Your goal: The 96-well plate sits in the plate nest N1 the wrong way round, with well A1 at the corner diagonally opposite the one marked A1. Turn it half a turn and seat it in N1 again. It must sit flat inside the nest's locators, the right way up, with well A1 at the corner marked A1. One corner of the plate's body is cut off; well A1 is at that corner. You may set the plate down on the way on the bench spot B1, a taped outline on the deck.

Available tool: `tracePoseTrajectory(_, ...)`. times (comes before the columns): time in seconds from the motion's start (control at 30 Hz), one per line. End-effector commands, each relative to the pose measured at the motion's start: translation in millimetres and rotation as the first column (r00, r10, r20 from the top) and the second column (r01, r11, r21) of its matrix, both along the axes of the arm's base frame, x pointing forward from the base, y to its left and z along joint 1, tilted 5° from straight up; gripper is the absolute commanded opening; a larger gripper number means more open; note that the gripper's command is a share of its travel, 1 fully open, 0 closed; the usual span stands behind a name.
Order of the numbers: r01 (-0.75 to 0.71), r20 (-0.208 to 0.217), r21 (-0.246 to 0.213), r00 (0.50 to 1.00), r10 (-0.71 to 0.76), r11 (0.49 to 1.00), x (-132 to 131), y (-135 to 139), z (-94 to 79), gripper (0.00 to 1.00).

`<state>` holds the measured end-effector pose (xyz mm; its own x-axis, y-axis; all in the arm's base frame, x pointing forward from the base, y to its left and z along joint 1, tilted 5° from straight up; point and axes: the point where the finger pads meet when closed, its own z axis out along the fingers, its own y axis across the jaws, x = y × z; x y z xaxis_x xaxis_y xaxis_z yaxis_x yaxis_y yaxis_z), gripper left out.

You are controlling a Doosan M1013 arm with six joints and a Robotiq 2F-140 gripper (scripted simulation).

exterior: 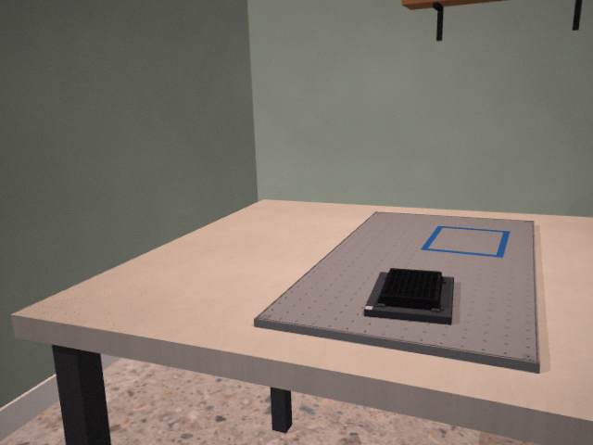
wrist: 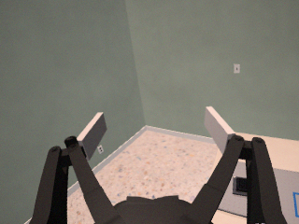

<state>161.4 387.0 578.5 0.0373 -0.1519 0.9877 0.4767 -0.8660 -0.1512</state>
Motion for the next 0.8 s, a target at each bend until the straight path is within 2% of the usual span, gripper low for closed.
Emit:
tracePoseTrajectory(0.0,0.023,0.001,-0.057,1.000,-0.023,0.998,11.3,3.4,-12.8,1.00)
tracePoseTrajectory(0.1,0.058,0.003,-0.150,0.998,-0.058,0.987,20.8,4.8,-24.3,1.00)
tracePoseTrajectory(0.17,0.062,0.003,-0.159,0.998,-0.062,0.985,24.8,5.4,-29.1,1.00)
tracePoseTrajectory(0.27,0.093,0.004,-0.252,0.996,-0.095,0.963,34.2,6.2,-40.8,1.00)
tracePoseTrajectory(0.33,0.093,0.004,-0.252,0.996,-0.095,0.963,34.2,6.2,-40.8,1.00)
tracePoseTrajectory(0.43,0.118,0.004,-0.343,0.992,-0.124,0.932,43.5,6.5,-52.5,1.00)
tracePoseTrajectory(0.53,0.122,0.005,-0.355,0.992,-0.129,0.927,51.3,6.7,-62.2,1.00)
tracePoseTrajectory(0.63,0.141,0.003,-0.443,0.988,-0.156,0.885,60.5,6.3,-74.1,1.00)
tracePoseTrajectory(0.7,0.142,0.003,-0.447,0.988,-0.157,0.883,64.2,6.1,-78.9,1.00)
tracePoseTrajectory(0.77,0.150,0.000,-0.503,0.985,-0.173,0.851,70.2,5.5,-86.9,1.00)
